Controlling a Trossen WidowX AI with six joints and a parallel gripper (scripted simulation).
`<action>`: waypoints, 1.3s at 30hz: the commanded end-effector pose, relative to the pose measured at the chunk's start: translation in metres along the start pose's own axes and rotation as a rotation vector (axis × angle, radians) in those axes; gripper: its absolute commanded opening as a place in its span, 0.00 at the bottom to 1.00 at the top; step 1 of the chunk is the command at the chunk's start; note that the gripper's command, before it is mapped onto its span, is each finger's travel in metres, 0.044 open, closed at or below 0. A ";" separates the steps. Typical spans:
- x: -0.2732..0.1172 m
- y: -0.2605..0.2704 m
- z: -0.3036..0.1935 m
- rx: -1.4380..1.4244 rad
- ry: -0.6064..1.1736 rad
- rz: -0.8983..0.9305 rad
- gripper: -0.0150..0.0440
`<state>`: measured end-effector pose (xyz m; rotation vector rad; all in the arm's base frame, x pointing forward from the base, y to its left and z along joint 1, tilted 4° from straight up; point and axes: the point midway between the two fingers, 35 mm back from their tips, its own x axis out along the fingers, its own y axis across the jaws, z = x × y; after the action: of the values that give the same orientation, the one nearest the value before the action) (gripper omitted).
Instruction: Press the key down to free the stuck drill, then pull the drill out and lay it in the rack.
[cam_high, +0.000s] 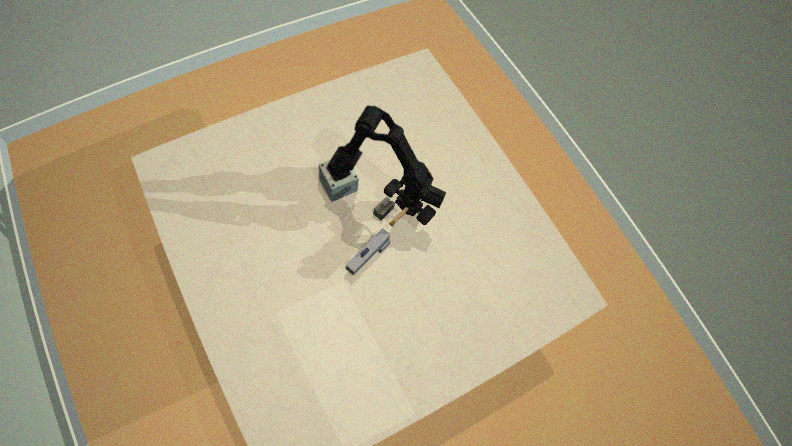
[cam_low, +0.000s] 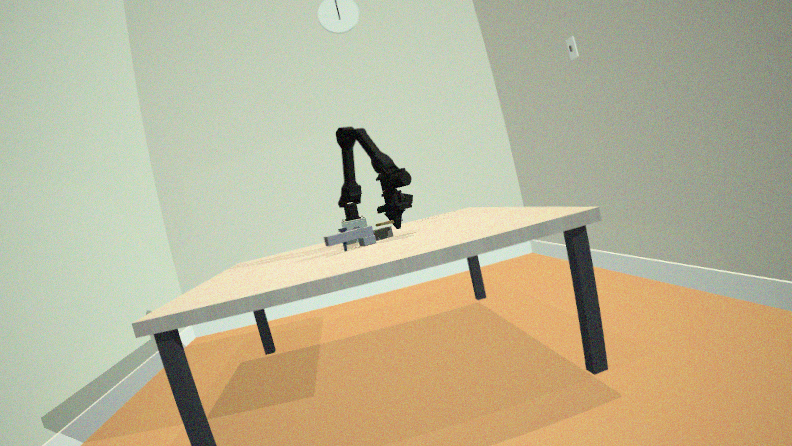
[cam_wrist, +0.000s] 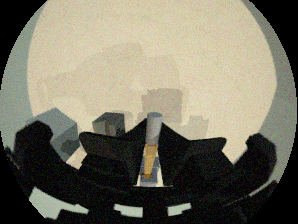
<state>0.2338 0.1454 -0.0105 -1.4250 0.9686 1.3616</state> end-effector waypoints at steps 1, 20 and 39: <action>-0.003 -0.001 0.000 0.005 0.003 -0.006 0.25; -0.009 0.000 0.000 0.005 0.003 -0.006 0.25; -0.016 0.000 0.000 0.005 0.003 -0.007 0.25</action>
<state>0.2316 0.1445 0.0025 -1.4249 0.9679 1.3609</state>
